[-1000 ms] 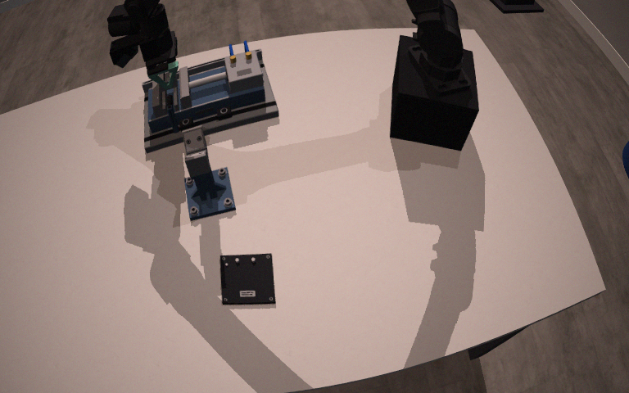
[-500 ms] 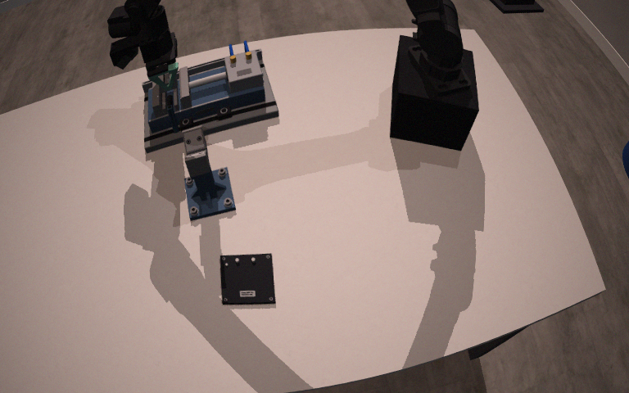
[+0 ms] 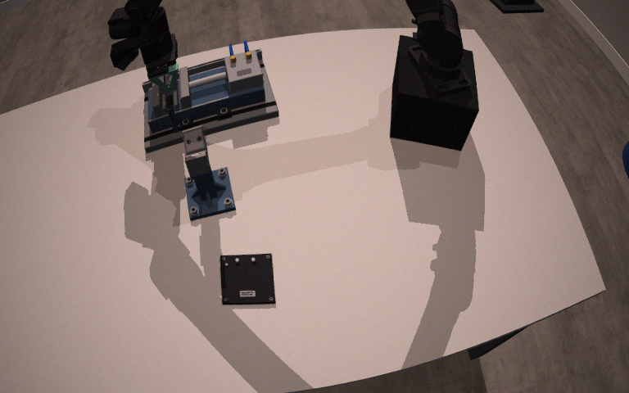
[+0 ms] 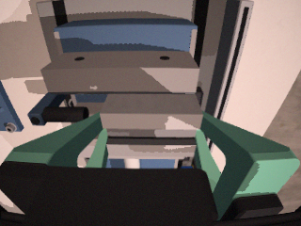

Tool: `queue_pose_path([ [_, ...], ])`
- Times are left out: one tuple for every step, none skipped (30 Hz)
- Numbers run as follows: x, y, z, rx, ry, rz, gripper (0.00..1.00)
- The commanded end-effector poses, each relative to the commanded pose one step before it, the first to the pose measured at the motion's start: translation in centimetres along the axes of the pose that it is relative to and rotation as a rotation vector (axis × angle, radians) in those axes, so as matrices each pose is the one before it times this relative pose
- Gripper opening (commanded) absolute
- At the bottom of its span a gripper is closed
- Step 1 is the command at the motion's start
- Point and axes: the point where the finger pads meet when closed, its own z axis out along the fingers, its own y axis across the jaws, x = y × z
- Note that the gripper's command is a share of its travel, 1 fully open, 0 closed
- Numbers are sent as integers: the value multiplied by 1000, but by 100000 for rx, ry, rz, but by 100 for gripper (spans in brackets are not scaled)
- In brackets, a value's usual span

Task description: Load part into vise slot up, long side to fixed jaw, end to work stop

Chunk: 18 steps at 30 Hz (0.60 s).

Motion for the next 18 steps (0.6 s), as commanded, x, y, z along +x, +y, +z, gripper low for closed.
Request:
queue_pose_path([
  [-3497,-209,-2139,3059,-7425,-1819,0],
  [8,-9,27,-4,12,5,0],
  [0,0,0,0,0,0,0],
  [0,0,0,0,0,0,0],
  [52,11,144,-91,210,28,0],
  [29,13,93,-55,125,15,0],
  [35,7,100,-61,140,27,0],
  [27,2,76,-44,103,28,0],
  [18,1,54,-29,68,23,0],
  [-9,0,-11,16,-39,5,0],
  [-27,-1,-54,46,-108,-9,0],
  [-39,-2,-83,66,-155,-27,0],
  [-33,-2,-70,55,-130,-21,0],
  [-3,0,-1,5,-13,-5,0],
  [17,1,45,-28,66,12,0],
  [11,1,30,-18,43,11,0],
  [6,0,17,-10,23,6,0],
  [7,0,19,-11,27,7,0],
])
